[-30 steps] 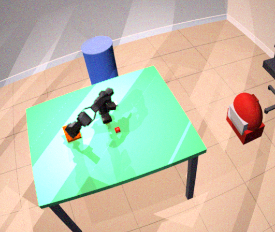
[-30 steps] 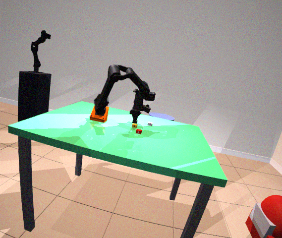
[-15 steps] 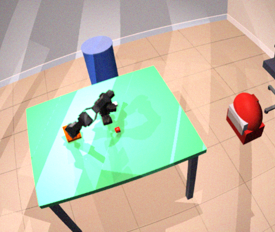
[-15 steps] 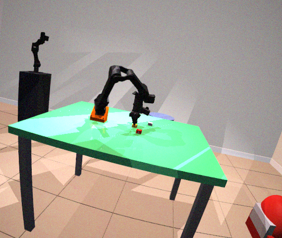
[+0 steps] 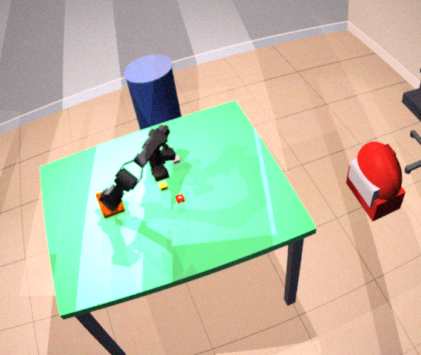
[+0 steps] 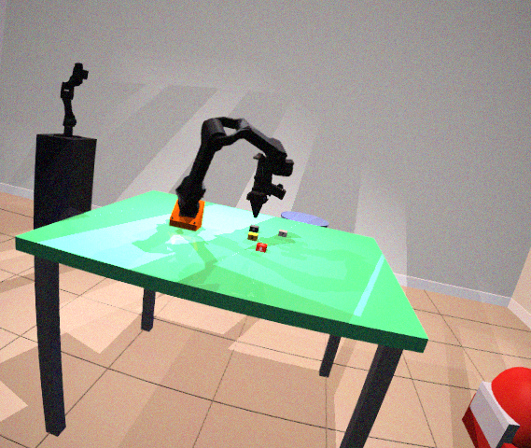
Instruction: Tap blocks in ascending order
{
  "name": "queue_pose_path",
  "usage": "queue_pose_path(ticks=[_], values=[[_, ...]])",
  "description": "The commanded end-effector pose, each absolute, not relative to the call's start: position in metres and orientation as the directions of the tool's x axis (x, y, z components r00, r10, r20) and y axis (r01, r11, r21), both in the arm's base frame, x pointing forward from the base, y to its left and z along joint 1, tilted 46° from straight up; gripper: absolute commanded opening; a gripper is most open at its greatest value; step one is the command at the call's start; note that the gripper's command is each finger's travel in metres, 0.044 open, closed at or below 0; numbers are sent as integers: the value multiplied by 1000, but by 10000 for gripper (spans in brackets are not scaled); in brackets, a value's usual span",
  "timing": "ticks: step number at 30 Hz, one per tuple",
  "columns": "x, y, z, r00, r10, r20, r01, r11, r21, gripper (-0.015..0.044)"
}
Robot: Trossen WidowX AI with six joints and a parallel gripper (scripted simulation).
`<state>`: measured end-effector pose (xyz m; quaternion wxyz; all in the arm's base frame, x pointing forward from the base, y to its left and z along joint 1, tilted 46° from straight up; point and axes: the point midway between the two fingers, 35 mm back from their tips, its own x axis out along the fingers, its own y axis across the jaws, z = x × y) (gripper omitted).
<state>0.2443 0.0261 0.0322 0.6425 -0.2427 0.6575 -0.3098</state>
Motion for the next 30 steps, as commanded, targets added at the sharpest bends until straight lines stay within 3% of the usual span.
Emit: queue_pose_path(ticks=[1, 8, 17, 23, 30], values=[[246, 57, 63, -48, -713, -700, 90, 695, -713, 20], [247, 64, 57, -47, -711, -701, 90, 696, -712, 20], [236, 142, -20, -47, -708, -705, 91, 700, -709, 20], [236, 140, -23, -47, -708, -705, 91, 700, -709, 20], [232, 84, -77, -46, -709, -703, 92, 698, -710, 20]])
